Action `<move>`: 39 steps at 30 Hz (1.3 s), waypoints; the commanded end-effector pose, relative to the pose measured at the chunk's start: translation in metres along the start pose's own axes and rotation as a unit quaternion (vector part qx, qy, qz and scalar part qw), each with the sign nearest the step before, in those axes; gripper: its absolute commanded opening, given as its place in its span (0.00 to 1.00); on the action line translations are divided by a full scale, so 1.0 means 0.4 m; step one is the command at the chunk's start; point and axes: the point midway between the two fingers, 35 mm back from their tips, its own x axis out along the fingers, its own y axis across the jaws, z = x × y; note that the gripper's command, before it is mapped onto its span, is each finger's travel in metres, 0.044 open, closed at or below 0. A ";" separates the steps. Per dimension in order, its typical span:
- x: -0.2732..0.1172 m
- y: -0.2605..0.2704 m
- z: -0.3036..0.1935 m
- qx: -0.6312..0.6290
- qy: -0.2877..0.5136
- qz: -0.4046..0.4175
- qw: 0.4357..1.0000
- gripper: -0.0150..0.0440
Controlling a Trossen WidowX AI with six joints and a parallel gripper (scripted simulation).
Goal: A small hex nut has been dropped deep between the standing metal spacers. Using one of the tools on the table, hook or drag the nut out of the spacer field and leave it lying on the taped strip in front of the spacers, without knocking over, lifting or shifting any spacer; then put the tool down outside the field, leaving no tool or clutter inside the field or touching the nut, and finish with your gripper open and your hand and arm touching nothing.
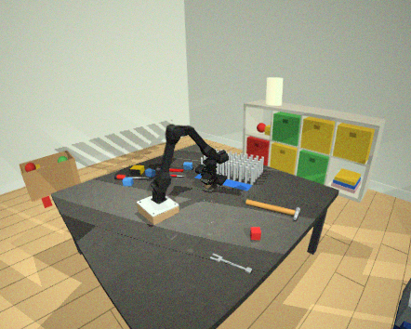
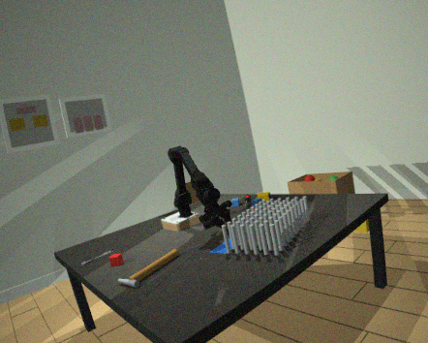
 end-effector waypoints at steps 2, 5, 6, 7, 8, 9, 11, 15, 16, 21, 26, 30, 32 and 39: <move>-0.003 -0.003 0.010 -0.002 0.002 -0.003 1.000 0.25; -0.005 -0.003 0.014 -0.002 0.001 -0.003 1.000 0.25; -0.006 -0.003 0.016 -0.002 0.001 -0.003 1.000 0.25; -0.006 -0.003 0.017 -0.002 0.001 -0.003 1.000 0.25; -0.007 -0.003 0.019 -0.002 0.001 -0.003 1.000 0.25; -0.007 -0.003 0.020 -0.002 0.001 -0.003 1.000 0.25; -0.008 -0.003 0.023 -0.002 0.001 -0.003 1.000 0.25; -0.011 -0.003 0.029 -0.002 0.001 -0.003 1.000 0.25; -0.011 -0.003 0.031 -0.002 0.001 -0.003 1.000 0.25; -0.014 -0.003 0.039 -0.002 0.001 -0.003 1.000 0.25; -0.017 -0.003 0.047 -0.002 0.001 -0.003 1.000 0.25; -0.019 -0.003 0.053 -0.002 0.001 -0.003 1.000 0.25; -0.020 -0.003 0.056 -0.002 0.001 -0.003 1.000 0.25; -0.024 -0.003 0.068 -0.002 0.001 -0.003 1.000 0.25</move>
